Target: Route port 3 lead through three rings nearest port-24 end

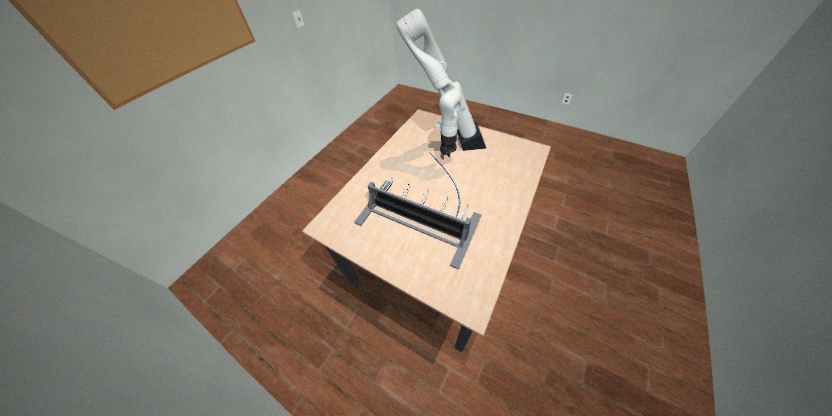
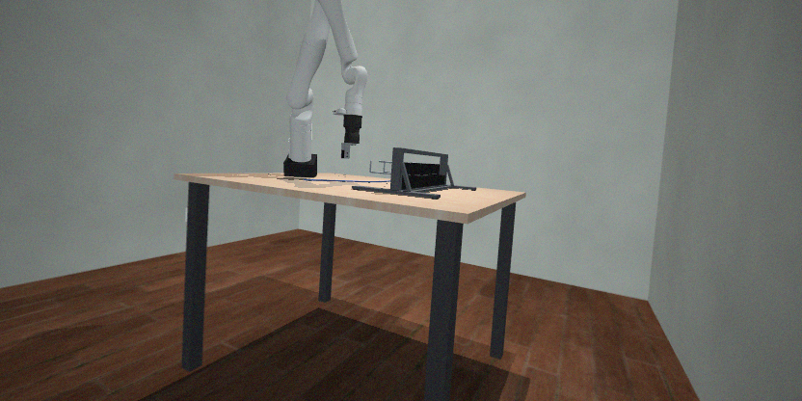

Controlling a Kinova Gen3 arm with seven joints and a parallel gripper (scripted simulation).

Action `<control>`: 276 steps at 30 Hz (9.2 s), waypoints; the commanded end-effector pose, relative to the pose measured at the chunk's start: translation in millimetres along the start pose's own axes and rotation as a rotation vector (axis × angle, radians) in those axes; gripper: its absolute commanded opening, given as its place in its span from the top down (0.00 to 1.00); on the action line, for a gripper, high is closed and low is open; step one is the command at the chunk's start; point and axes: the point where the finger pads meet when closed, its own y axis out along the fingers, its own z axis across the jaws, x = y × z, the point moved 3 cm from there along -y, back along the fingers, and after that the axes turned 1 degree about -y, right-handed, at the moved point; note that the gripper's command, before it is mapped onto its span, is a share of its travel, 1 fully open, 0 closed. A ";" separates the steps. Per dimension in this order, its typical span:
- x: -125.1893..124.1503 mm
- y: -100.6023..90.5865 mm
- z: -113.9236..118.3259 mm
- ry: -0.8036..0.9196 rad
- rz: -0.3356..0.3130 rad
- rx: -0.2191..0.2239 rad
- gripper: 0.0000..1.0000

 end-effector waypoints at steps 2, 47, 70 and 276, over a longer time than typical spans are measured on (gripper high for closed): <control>-1.7 8.5 2.4 -0.006 0.009 0.006 0.33; -2.4 76.2 2.7 -0.006 0.009 0.006 0.33; -2.5 85.8 2.7 -0.006 0.009 0.006 0.33; -2.6 96.7 2.8 -0.006 0.009 0.006 1.00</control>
